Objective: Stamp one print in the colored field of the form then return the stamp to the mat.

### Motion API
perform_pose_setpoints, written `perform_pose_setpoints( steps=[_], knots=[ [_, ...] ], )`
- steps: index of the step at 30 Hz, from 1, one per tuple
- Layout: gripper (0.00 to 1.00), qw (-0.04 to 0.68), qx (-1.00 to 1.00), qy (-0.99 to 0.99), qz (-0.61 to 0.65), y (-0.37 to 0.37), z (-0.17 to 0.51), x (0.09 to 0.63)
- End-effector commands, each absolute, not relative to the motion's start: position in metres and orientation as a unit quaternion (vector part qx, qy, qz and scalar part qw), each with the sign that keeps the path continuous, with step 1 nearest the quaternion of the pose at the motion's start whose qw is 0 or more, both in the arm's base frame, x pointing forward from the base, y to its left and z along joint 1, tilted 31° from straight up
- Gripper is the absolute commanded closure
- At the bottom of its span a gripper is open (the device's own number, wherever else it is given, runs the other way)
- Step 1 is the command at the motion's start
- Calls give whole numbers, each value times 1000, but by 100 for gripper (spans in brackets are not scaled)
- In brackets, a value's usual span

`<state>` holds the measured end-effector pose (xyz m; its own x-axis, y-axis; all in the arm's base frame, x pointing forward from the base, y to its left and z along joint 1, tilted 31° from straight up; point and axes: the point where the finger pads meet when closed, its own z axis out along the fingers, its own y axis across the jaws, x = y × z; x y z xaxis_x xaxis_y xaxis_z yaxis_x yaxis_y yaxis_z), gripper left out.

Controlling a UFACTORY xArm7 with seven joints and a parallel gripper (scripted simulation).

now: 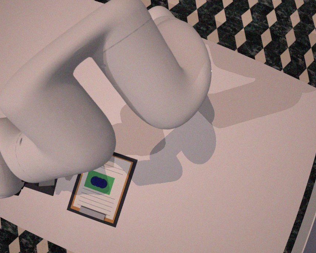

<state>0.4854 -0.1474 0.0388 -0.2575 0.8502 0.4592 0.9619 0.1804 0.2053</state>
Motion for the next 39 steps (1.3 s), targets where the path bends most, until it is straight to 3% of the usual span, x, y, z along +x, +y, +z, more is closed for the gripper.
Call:
perform_pose_setpoints(
  steps=[1, 18, 39],
  knots=[
    [65, 129, -592, -759, -237, -197, 7, 504],
    [65, 129, -592, -759, -237, -253, -32, 524],
    [65, 129, -592, -759, -237, -211, -2, 509]
  ],
)
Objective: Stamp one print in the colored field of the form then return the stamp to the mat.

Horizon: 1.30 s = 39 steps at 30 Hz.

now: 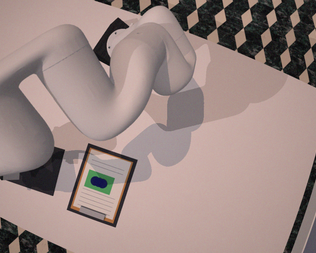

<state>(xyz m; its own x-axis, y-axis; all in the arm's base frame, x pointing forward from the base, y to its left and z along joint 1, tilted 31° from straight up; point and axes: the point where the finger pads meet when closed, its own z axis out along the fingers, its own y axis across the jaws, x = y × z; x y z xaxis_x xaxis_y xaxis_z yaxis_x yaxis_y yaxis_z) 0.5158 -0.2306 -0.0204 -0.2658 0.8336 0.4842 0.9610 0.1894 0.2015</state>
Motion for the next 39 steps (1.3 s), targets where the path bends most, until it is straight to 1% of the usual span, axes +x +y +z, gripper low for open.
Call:
perform_pose_setpoints(
  steps=[1, 19, 39],
  knots=[
    [65, 129, -592, -759, -237, -207, 1, 507],
    [65, 129, -592, -759, -237, -198, 6, 504],
    [65, 129, -592, -759, -237, -179, -23, 507]
  ],
)
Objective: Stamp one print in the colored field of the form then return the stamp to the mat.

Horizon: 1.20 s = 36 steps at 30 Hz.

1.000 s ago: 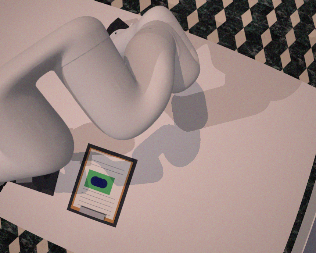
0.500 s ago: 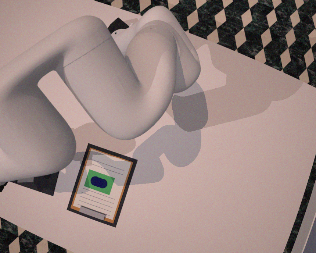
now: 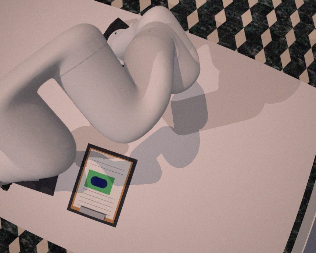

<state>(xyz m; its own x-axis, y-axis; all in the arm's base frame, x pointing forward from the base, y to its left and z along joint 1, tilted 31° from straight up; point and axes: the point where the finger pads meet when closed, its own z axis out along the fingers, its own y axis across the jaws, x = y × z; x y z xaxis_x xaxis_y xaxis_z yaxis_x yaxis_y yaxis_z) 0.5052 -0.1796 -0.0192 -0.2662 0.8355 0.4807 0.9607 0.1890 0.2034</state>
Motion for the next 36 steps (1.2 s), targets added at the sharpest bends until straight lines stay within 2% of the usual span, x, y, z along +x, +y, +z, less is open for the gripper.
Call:
perform_pose_setpoints(
  steps=[1, 32, 33, 36],
  knots=[
    [65, 129, -592, -759, -237, -178, -24, 507],
    [65, 129, -592, -759, -237, -177, -27, 507],
    [4, 129, -592, -759, -237, -177, -27, 507],
    [4, 129, -592, -759, -237, -177, -27, 507]
  ],
)
